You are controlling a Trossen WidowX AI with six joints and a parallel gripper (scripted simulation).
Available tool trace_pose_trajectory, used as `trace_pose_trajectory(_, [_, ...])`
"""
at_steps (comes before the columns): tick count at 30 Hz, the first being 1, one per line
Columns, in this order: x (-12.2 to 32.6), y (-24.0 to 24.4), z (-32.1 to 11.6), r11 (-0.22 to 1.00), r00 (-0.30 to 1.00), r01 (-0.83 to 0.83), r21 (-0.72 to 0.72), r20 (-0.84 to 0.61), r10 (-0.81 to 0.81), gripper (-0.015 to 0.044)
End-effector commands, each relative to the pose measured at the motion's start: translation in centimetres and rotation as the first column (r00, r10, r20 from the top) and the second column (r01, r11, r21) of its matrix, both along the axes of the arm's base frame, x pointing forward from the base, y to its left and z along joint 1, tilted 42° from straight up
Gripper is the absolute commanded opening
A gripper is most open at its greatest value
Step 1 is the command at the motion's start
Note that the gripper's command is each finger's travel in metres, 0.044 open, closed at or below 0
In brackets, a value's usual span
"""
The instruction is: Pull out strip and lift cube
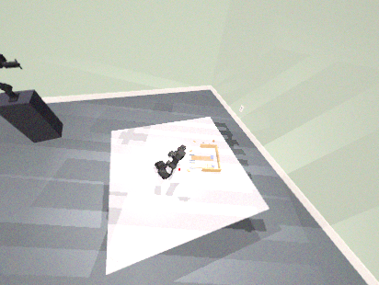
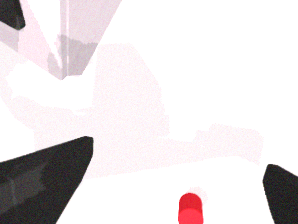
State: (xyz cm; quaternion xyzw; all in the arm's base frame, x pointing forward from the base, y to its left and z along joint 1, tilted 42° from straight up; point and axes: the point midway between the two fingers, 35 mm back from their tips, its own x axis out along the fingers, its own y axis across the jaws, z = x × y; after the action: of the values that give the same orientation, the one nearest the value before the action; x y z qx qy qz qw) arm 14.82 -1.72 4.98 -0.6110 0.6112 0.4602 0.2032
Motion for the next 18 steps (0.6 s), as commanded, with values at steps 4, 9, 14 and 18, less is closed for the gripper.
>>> trace_pose_trajectory(4, [0.1,0.5,0.6,1.0,1.0,0.0,0.0,0.0,0.0,0.04])
trace_pose_trajectory(9, [3.8,1.2,-0.4,0.993,0.933,0.12,0.002,0.341,-0.113,0.04])
trace_pose_trajectory(14, [11.0,4.1,1.2,0.903,0.422,0.308,0.298,0.808,-0.411,0.04])
trace_pose_trajectory(18, [15.2,6.6,4.6,0.705,-0.149,0.228,0.671,0.74,-0.656,0.04])
